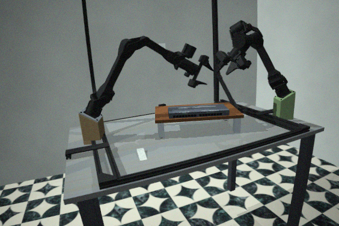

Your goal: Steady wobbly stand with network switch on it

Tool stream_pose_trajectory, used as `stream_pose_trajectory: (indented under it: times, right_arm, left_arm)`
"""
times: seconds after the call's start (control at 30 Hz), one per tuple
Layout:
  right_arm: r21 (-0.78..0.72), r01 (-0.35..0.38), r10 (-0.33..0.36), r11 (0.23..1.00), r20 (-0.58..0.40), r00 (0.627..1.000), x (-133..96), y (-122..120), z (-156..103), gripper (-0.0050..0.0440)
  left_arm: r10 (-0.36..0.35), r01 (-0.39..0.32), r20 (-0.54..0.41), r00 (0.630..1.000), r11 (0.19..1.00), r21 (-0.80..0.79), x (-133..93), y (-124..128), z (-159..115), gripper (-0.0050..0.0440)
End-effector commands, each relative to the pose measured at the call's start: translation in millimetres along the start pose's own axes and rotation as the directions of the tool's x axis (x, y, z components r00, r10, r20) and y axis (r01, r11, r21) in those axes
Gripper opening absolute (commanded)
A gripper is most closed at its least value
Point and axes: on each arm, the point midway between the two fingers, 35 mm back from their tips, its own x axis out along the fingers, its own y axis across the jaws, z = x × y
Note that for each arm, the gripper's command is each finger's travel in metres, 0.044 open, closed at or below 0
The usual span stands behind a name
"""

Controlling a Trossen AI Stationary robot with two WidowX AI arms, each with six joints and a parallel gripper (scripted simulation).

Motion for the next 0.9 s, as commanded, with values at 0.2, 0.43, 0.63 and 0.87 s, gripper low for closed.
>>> stream_pose_trajectory:
  times: [0.2, 0.43, 0.63, 0.87]
  right_arm:
    - [0.0, 0.0, 0.0, 1.0, 0.0, 1.0, 0.0, 0.0, 0.0, 0.04]
    - [0.0, 0.0, 0.0, 1.0, 0.0, 1.0, 0.0, 0.0, 0.0, 0.04]
    - [0.132, 0.103, -0.104, 0.986, 0.0, 0.995, -9.1, -37.5, -5.2, 0.0]
    - [0.42, 0.315, -0.343, 0.851, -0.01, 0.939, -43.0, -122.2, -20.1, 0.0]
  left_arm:
    - [0.0, 0.0, 0.0, 1.0, 1.0, 0.0, 0.0, 0.0, 0.0, 0.04]
    - [0.0, 0.0, 0.0, 1.0, 1.0, 0.0, 0.0, 0.0, 0.0, 0.04]
    - [0.08, -0.101, 0.091, 0.993, 0.958, 0.267, 12.2, 39.6, -0.9, 0.0]
    - [0.194, -0.307, 0.243, 0.95, 0.708, 0.636, 25.8, 130.6, 16.6, 0.0]
